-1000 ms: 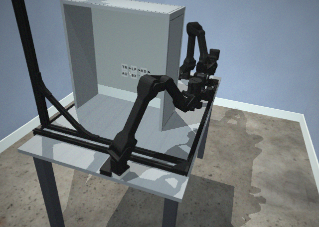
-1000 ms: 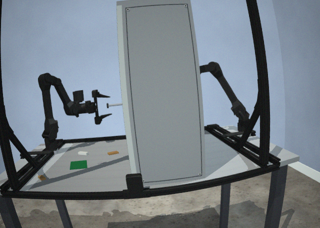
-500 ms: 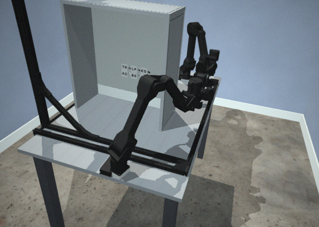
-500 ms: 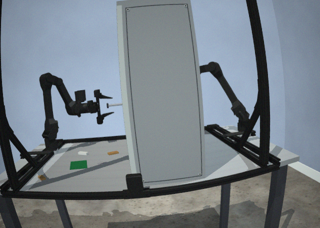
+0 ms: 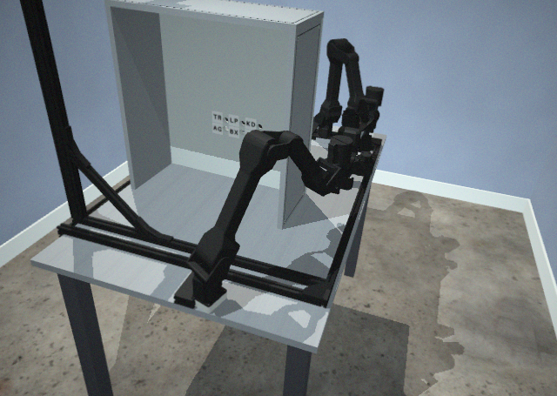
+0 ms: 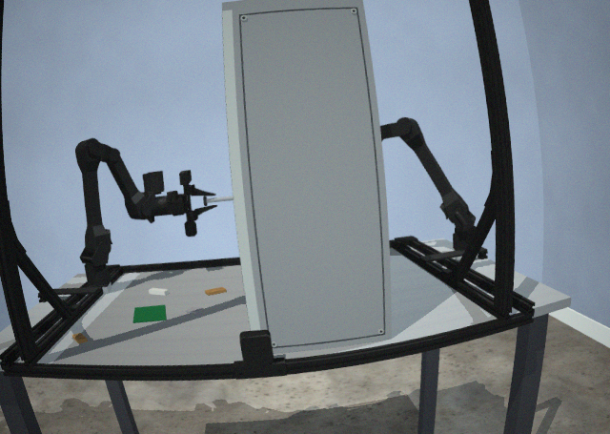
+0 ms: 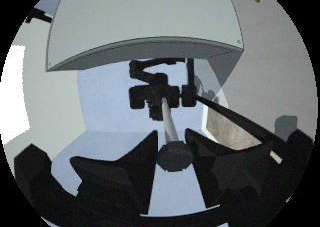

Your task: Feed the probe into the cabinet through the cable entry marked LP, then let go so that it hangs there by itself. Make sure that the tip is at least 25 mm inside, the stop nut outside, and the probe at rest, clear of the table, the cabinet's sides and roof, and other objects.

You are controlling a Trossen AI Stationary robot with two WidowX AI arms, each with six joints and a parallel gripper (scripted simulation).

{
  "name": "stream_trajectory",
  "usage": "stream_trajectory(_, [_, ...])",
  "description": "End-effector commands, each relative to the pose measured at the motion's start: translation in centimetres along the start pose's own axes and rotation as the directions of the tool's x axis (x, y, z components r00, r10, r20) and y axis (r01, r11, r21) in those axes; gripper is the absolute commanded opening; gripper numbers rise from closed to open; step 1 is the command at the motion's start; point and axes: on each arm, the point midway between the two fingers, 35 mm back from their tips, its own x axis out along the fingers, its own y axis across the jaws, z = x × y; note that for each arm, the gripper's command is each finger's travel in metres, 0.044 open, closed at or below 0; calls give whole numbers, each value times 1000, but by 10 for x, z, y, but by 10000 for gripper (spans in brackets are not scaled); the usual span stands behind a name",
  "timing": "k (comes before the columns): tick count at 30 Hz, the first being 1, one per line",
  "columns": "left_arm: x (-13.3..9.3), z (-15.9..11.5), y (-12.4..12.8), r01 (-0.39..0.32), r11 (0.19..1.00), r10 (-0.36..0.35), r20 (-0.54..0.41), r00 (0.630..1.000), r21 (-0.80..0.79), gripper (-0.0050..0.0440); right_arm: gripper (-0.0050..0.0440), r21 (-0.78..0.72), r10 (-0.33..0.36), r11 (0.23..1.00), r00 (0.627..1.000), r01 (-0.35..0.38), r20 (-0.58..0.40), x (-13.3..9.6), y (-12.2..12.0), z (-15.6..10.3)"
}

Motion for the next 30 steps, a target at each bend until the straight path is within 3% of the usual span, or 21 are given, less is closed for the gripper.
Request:
stream_trajectory(1, [1,-1,1,-2,1000,2,-4,1000,-2,112,0,2,1,1000,1000,-1,3,0,0,0])
stream_trajectory(9, [1,-1,1,-2,1000,2,-4,1000,-2,72,0,2,1,1000,1000,-1,3,0,0,0])
stream_trajectory(12, [1,-1,1,-2,1000,2,-4,1000,-2,0,72,2,1,1000,1000,-1,3,0,0,0])
stream_trajectory(20, [1,-1,1,-2,1000,2,-4,1000,-2,0,264,2,1,1000,1000,-1,3,0,0,0])
stream_trajectory(22, [1,-1,1,-2,1000,2,-4,1000,-2,0,264,2,1,1000,1000,-1,3,0,0,0])
stream_trajectory(30, [1,-1,1,-2,1000,2,-4,1000,-2,0,440,2,1,1000,1000,-1,3,0,0,0])
